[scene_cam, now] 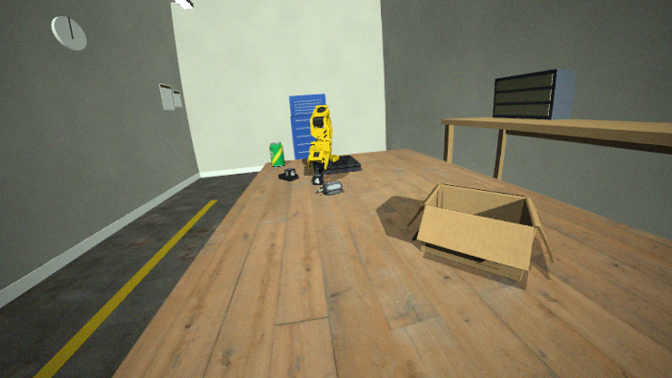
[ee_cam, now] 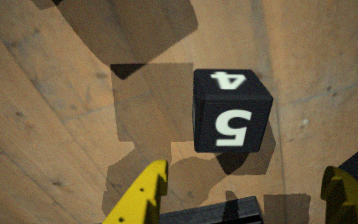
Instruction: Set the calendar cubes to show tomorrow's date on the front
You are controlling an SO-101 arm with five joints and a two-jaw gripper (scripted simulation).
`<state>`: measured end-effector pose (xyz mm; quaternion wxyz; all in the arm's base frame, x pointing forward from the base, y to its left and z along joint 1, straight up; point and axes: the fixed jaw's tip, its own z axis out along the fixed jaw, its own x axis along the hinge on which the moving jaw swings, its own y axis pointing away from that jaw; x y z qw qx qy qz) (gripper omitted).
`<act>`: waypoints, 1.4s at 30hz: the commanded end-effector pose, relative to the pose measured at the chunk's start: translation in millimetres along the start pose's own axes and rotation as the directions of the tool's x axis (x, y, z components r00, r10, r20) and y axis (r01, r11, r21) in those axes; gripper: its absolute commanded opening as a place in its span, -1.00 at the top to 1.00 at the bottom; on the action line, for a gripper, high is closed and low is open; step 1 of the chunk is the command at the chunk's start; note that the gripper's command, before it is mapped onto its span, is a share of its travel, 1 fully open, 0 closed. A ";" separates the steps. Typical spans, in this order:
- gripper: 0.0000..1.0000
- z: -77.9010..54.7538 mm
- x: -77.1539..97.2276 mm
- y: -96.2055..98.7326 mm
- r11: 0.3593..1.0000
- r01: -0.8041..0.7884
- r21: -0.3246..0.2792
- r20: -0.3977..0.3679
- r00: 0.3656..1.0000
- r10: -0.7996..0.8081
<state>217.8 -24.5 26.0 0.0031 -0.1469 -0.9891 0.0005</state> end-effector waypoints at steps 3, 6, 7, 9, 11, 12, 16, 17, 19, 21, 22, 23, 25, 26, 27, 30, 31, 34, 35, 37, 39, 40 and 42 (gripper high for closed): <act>0.30 4.6 1.3 2.7 1.000 0.022 0.001 -0.015 1.000 -0.022; 0.30 7.5 1.0 2.7 1.000 0.022 0.001 -0.015 1.000 -0.022; 0.30 8.7 1.0 2.8 1.000 0.022 0.001 -0.015 1.000 -0.022; 0.30 10.0 0.9 2.8 1.000 0.022 0.001 -0.015 1.000 -0.022; 0.30 11.4 0.8 2.8 1.000 0.022 0.001 -0.015 1.000 -0.022; 0.30 12.8 0.7 2.8 1.000 0.022 0.001 -0.015 1.000 -0.022; 0.30 19.2 0.6 2.8 1.000 0.022 0.001 -0.015 1.000 -0.022; 0.30 20.9 0.6 2.8 1.000 0.022 0.001 -0.015 1.000 -0.022; 0.30 24.2 0.6 2.8 1.000 0.022 0.001 -0.015 1.000 -0.022; 0.30 27.5 0.7 2.8 1.000 0.022 0.001 -0.015 1.000 -0.022; 0.30 29.1 0.8 2.8 1.000 0.022 0.001 -0.015 1.000 -0.022; 0.30 30.6 0.9 2.8 1.000 0.022 0.001 -0.015 1.000 -0.022; 0.30 33.3 1.1 2.8 1.000 0.022 0.001 -0.015 1.000 -0.022; 0.30 33.3 1.1 2.8 1.000 0.022 0.001 -0.015 1.000 -0.022; 0.30 33.3 1.1 2.8 1.000 0.022 0.001 -0.015 1.000 -0.022; 0.30 36.8 1.4 2.7 1.000 0.022 0.001 -0.015 1.000 -0.022; 0.30 37.8 1.5 2.7 1.000 0.022 0.001 -0.015 1.000 -0.022; 0.30 40.0 1.7 2.7 1.000 0.022 0.001 -0.015 1.000 -0.022; 0.30 40.5 1.7 2.7 1.000 0.022 0.001 -0.015 1.000 -0.022; 0.30 41.2 1.8 2.7 1.000 0.022 0.001 -0.015 1.000 -0.022; 0.30 41.5 1.9 2.7 1.000 0.022 0.001 -0.015 1.000 -0.022; 0.30 41.6 1.9 2.7 1.000 0.022 0.001 -0.015 1.000 -0.022; 0.30 41.6 1.9 2.7 1.000 0.022 0.001 -0.015 1.000 -0.022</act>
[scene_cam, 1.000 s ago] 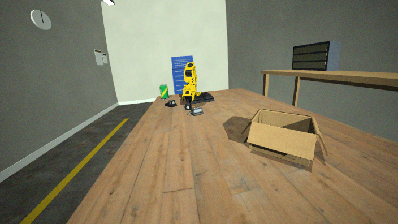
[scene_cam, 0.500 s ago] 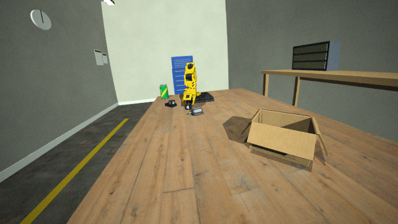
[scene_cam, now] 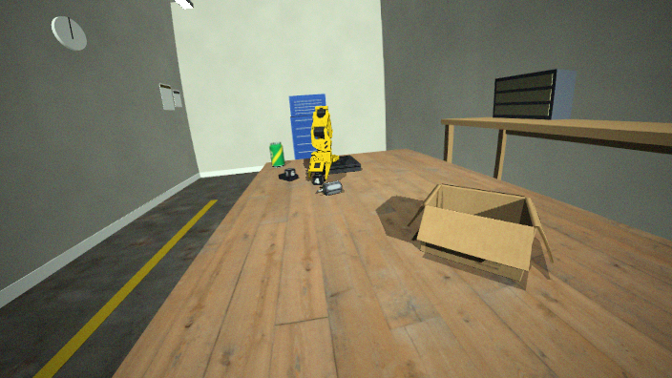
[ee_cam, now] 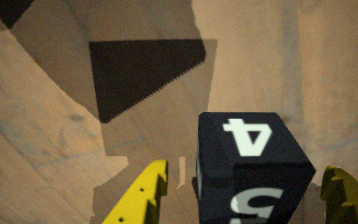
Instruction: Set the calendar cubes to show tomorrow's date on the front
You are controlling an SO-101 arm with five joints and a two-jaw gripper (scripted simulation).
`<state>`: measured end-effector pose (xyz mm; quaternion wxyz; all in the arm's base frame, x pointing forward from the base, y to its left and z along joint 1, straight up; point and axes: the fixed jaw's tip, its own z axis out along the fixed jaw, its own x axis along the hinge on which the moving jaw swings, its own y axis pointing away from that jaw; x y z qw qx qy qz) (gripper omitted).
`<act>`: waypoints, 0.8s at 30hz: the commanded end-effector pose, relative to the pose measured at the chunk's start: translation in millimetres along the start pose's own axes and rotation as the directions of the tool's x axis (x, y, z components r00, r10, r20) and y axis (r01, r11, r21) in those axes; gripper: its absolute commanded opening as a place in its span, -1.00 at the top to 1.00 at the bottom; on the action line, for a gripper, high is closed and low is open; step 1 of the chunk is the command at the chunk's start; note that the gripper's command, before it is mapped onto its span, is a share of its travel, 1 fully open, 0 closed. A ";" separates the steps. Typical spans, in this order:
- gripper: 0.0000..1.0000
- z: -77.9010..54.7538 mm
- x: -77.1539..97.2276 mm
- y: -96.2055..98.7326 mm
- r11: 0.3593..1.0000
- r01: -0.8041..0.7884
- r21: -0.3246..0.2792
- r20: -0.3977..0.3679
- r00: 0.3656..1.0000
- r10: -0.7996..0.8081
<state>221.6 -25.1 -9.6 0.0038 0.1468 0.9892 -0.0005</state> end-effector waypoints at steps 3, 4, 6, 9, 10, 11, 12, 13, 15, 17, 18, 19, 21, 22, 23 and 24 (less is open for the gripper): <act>0.30 6.0 6.0 2.0 1.000 0.021 0.003 -0.028 0.999 -0.021; 0.30 6.0 6.0 2.0 1.000 0.021 0.003 -0.028 0.999 -0.021; 0.30 6.0 6.0 2.0 1.000 0.021 0.003 -0.028 0.999 -0.021; 0.31 6.0 6.0 1.7 1.000 0.021 0.003 -0.028 0.999 -0.021; 0.31 6.0 6.0 1.6 1.000 0.021 0.003 -0.028 0.999 -0.021; 0.32 6.0 6.0 1.5 1.000 0.021 0.003 -0.028 0.999 -0.021; 0.32 6.0 6.0 1.3 1.000 0.021 0.003 -0.028 0.999 -0.021; 0.33 6.0 6.0 1.1 1.000 0.021 0.003 -0.028 0.999 -0.021; 0.34 6.0 6.0 0.5 1.000 0.021 0.003 -0.028 0.999 -0.021; 0.36 6.0 5.9 -0.1 1.000 0.021 0.003 -0.028 0.999 -0.021; 0.36 6.0 5.9 -0.1 1.000 0.021 0.003 -0.028 0.999 -0.021; 0.36 6.0 5.9 -0.1 1.000 0.021 0.003 -0.028 0.999 -0.021; 0.38 6.0 5.9 -0.8 1.000 0.021 0.003 -0.029 0.999 -0.021; 0.39 6.0 5.9 -1.2 1.000 0.021 0.003 -0.029 0.999 -0.021; 0.40 6.0 5.9 -1.5 1.000 0.021 0.003 -0.029 0.999 -0.021; 0.41 6.0 5.9 -1.9 1.000 0.021 0.002 -0.029 0.999 -0.021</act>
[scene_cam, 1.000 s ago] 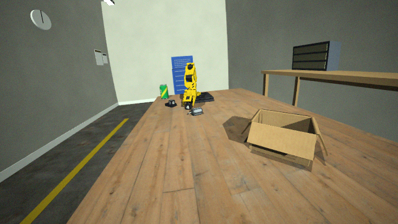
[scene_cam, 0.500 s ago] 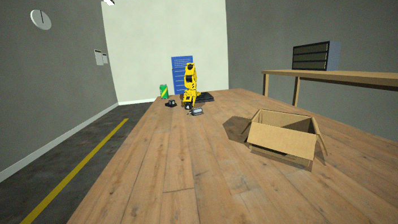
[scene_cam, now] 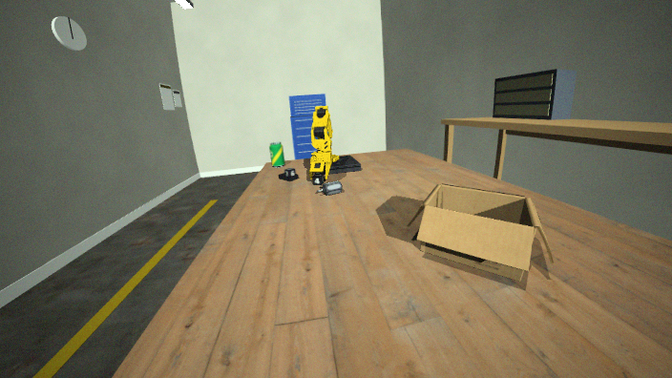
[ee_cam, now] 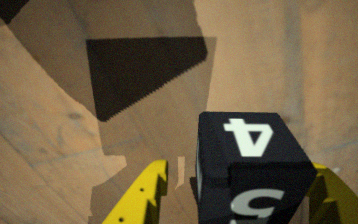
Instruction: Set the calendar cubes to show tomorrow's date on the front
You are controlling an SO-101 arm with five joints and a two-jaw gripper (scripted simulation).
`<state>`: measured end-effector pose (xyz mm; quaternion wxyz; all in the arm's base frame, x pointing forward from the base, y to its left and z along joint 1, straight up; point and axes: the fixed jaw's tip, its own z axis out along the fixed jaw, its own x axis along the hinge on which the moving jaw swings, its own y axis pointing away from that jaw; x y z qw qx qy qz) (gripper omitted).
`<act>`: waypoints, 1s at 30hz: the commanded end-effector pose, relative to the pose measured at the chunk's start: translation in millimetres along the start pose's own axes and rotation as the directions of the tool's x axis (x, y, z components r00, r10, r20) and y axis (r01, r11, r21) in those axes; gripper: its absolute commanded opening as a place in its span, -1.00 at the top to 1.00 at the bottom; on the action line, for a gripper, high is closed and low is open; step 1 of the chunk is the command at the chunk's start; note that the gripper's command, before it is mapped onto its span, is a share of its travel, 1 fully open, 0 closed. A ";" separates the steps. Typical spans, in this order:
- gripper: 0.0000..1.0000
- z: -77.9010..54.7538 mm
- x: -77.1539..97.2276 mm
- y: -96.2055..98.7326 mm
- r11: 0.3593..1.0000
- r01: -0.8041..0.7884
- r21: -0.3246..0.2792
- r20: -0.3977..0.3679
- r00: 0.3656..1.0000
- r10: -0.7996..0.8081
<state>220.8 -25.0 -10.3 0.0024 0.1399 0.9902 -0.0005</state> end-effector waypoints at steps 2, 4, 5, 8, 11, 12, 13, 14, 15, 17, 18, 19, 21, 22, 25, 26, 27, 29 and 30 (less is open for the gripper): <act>0.43 5.3 5.1 -2.6 1.000 0.008 0.002 -0.026 1.000 -0.007; 0.46 5.3 5.1 -3.4 1.000 0.007 0.002 -0.026 1.000 -0.007; 0.47 5.3 5.1 -3.8 1.000 0.007 0.002 -0.026 1.000 -0.007; 0.50 5.3 5.1 -5.0 1.000 0.007 0.002 -0.026 1.000 -0.007; 0.52 5.3 5.1 -5.7 1.000 0.007 0.002 -0.026 1.000 -0.007; 0.52 5.3 5.1 -5.7 1.000 0.007 0.002 -0.026 1.000 -0.007; 0.53 5.3 5.1 -6.0 1.000 0.007 0.002 -0.026 1.000 -0.007; 0.54 5.3 5.1 -6.3 1.000 0.007 0.002 -0.026 1.000 -0.007; 0.54 5.3 5.1 -6.6 1.000 0.007 0.002 -0.026 1.000 -0.007; 0.56 5.3 5.1 -7.0 1.000 0.007 0.002 -0.026 1.000 -0.007; 0.56 5.3 5.1 -7.2 1.000 0.007 0.002 -0.026 1.000 -0.007; 0.57 5.3 5.1 -7.4 1.000 0.007 0.002 -0.026 1.000 -0.007; 0.57 5.3 5.1 -7.6 1.000 0.007 0.002 -0.026 1.000 -0.007; 0.57 5.3 5.1 -7.7 1.000 0.007 0.002 -0.026 1.000 -0.007; 0.58 5.3 5.1 -7.8 1.000 0.007 0.002 -0.026 1.000 -0.007; 0.58 5.3 5.1 -7.8 1.000 0.007 0.002 -0.026 1.000 -0.007; 0.58 5.3 5.1 -7.8 1.000 0.007 0.002 -0.026 1.000 -0.007; 0.58 5.3 5.1 -7.8 1.000 0.007 0.002 -0.026 1.000 -0.007; 0.58 5.3 5.1 -7.8 1.000 0.007 0.002 -0.026 1.000 -0.007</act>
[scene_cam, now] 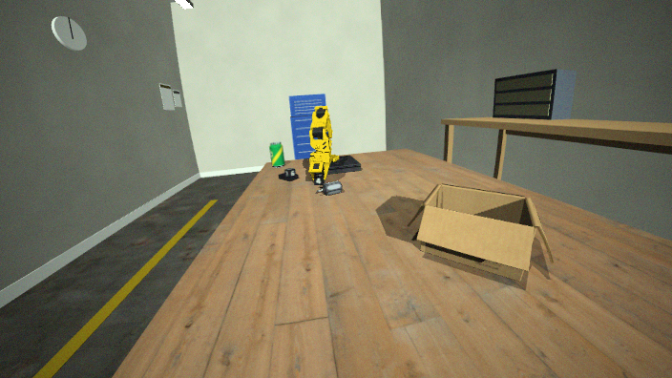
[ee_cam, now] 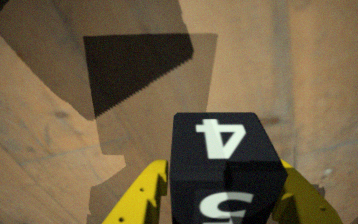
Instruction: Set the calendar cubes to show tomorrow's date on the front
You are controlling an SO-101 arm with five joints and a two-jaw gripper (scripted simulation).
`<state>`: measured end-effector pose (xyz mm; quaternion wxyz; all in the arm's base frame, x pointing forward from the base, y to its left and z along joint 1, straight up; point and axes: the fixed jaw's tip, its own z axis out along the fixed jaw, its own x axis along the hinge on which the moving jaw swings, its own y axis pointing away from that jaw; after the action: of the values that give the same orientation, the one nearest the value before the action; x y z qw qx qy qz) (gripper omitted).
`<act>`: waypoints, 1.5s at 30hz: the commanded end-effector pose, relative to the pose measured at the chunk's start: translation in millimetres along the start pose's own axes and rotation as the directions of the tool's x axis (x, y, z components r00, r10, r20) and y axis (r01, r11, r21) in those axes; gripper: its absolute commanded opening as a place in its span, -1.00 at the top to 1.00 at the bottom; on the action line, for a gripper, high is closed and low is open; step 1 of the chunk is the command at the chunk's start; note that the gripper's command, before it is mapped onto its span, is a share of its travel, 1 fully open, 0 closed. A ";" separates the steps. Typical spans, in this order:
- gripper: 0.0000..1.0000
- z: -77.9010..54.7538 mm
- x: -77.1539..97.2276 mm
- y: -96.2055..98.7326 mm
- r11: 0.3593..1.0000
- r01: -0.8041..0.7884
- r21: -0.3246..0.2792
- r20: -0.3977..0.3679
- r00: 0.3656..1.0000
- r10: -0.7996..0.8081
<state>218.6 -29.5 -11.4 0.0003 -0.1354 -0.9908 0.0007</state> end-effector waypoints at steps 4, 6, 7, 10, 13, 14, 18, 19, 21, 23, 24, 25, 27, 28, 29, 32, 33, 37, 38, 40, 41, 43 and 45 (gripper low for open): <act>0.59 4.2 4.2 -2.8 1.000 -0.002 0.001 -0.021 1.000 0.002; 0.61 4.2 4.2 -2.8 1.000 -0.002 0.001 -0.021 1.000 0.002; 0.63 4.2 4.2 -2.8 1.000 -0.002 0.001 -0.021 1.000 0.002; 0.69 4.2 4.2 -2.8 1.000 -0.002 0.001 -0.021 1.000 0.002; 0.76 4.2 4.2 -2.8 1.000 -0.002 0.001 -0.021 1.000 0.002; 0.79 4.2 4.2 -2.8 1.000 -0.002 0.001 -0.021 1.000 0.002; 0.84 4.2 4.2 -2.7 1.000 -0.002 0.001 -0.021 1.000 0.002; 0.87 4.2 4.2 -2.7 1.000 -0.002 0.001 -0.021 1.000 0.002; 0.91 4.2 4.2 -2.7 1.000 -0.002 0.001 -0.021 1.000 0.002; 0.95 4.2 4.2 -2.7 1.000 -0.002 0.001 -0.021 1.000 0.002; 0.96 4.2 4.2 -2.7 1.000 -0.002 0.001 -0.021 1.000 0.002; 0.98 4.2 4.2 -2.7 1.000 -0.002 0.001 -0.021 1.000 0.002; 0.99 4.2 4.2 -2.7 1.000 -0.002 0.001 -0.021 1.000 0.002; 1.00 4.2 4.2 -2.7 1.000 -0.002 0.001 -0.021 1.000 0.002; 1.00 4.2 4.2 -2.7 1.000 -0.002 0.001 -0.021 1.000 0.002; 1.00 4.2 4.2 -2.7 1.000 -0.002 0.001 -0.021 1.000 0.002; 1.00 4.2 4.2 -2.7 1.000 -0.002 0.001 -0.021 1.000 0.002; 1.00 3.3 4.1 -2.6 1.000 -0.002 0.001 -0.021 1.000 0.002; 1.00 2.5 4.0 -2.5 1.000 -0.002 0.001 -0.021 1.000 0.002; 1.00 0.0 3.6 -2.3 1.000 -0.002 0.001 -0.021 1.000 0.002; 1.00 -1.7 3.4 -2.1 1.000 -0.002 0.001 -0.021 1.000 0.002; 1.00 -6.0 3.0 -1.6 1.000 -0.002 0.001 -0.021 1.000 0.002; 1.00 -11.4 2.6 -1.0 1.000 -0.002 0.001 -0.021 1.000 0.002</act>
<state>213.4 -28.6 -10.1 0.0175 -0.1353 -0.9906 0.0000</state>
